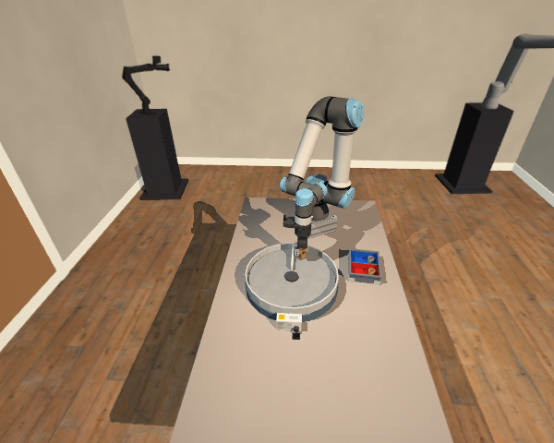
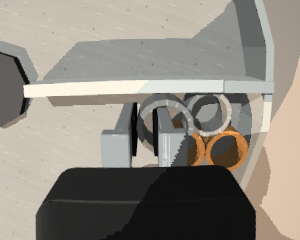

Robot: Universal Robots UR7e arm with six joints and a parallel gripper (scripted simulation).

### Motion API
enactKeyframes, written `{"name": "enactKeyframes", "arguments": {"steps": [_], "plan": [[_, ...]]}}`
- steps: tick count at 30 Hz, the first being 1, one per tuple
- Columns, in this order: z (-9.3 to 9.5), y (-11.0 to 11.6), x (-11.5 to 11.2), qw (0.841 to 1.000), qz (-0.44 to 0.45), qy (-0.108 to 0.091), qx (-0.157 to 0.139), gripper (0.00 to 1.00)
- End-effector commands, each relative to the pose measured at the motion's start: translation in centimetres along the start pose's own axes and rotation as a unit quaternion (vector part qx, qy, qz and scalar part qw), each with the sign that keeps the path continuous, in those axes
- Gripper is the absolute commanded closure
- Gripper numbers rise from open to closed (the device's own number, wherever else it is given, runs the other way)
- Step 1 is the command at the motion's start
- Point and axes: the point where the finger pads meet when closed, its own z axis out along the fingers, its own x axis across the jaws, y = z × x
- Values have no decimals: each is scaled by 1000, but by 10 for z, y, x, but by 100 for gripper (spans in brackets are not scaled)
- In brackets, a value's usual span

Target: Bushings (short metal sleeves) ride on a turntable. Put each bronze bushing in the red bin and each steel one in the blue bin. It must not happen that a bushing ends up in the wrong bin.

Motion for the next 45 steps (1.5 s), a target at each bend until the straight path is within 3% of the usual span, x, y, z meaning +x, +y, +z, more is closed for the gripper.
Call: {"name": "enactKeyframes", "arguments": {"steps": [1,3,8,11,16,28,33,38,43,45], "plan": [[-1,0,0,1000,0,-1,0,100],[-1,0,0,1000,0,-1,0,100],[-28,0,0,1000,0,-1,0,100],[-28,0,0,1000,0,-1,0,100],[-56,0,0,1000,0,-1,0,100],[-56,0,0,1000,0,-1,0,100],[-55,50,8,1000,0,-1,0,100],[-55,50,8,1000,0,-1,0,100],[-55,98,16,1000,0,-1,0,100],[-55,100,17,1000,0,-1,0,100]]}}
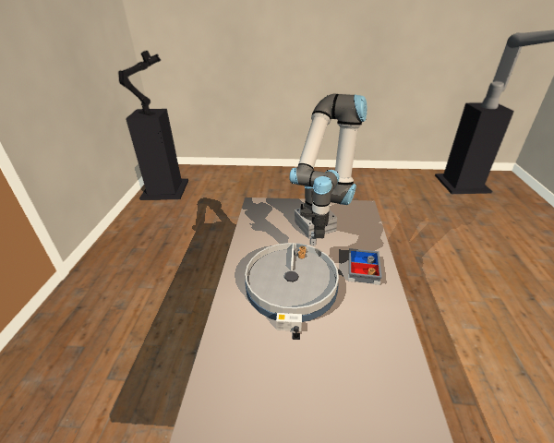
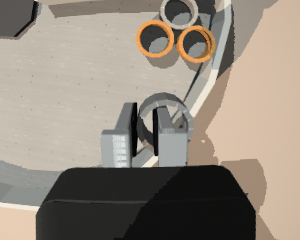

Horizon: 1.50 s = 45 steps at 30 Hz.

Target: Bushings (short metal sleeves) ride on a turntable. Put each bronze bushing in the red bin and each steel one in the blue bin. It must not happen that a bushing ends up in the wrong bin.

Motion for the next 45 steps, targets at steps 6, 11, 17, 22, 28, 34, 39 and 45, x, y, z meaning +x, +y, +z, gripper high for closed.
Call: {"name": "enactKeyframes", "arguments": {"steps": [6,11,17,22,28,34,39,45], "plan": [[-2,54,8,1000,1,0,2,100],[-2,74,12,1000,1,0,2,100],[-2,115,18,1000,1,0,2,100],[-2,135,22,1000,1,0,2,100],[-2,175,29,1000,1,0,2,100],[-2,195,32,1000,1,0,2,100],[-2,226,37,1000,1,0,2,100],[-2,226,37,1000,1,0,2,100]]}}
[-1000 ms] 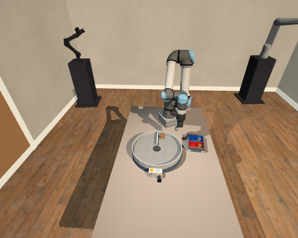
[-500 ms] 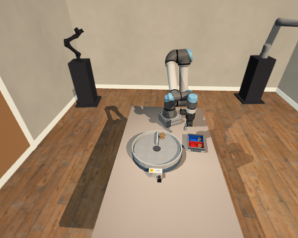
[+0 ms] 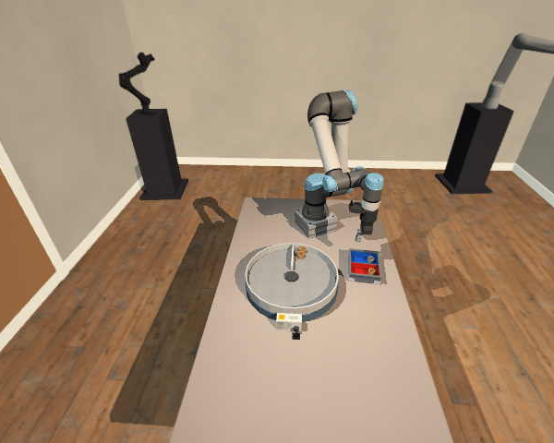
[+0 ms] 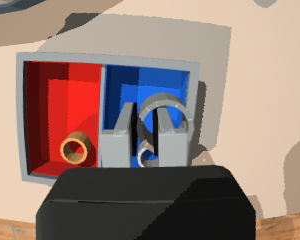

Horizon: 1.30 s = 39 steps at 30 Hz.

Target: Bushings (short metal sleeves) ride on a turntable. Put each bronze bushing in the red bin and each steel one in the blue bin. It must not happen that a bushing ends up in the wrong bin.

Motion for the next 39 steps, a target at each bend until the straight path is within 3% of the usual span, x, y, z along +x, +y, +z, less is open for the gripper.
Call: {"name": "enactKeyframes", "arguments": {"steps": [1,23,28,33,39], "plan": [[0,5,0,1000,1,-1,2,100],[0,5,0,1000,1,-1,1,100],[27,5,-1,1000,1,-1,1,100],[27,5,-1,1000,1,-1,1,100],[55,5,-1,1000,1,-1,1,100]]}}
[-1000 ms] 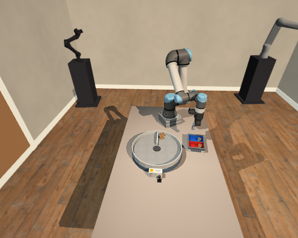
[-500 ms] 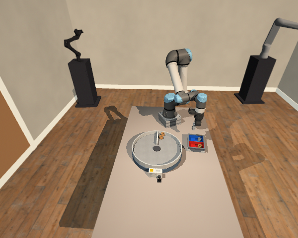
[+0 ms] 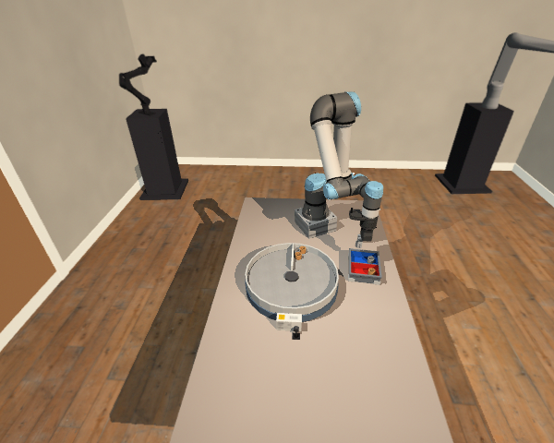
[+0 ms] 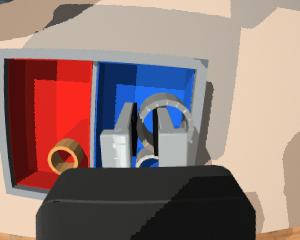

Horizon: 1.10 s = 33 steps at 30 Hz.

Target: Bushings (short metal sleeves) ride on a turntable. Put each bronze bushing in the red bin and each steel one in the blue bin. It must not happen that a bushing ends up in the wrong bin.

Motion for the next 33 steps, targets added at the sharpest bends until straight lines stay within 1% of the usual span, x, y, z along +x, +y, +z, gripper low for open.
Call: {"name": "enactKeyframes", "arguments": {"steps": [1,2,6,8,9,20,23,29,33], "plan": [[17,1,-1,1000,0,-1,0,100],[17,1,-1,1000,0,-1,0,100],[39,1,-1,1000,0,-1,0,100],[39,1,-1,1000,0,-1,0,100],[44,1,-1,1000,0,-1,0,100],[44,1,-1,1000,0,-1,0,100],[48,1,-1,1000,0,-1,0,100],[50,1,-1,1000,0,-1,0,100],[55,1,-1,1000,0,-1,0,100]]}}
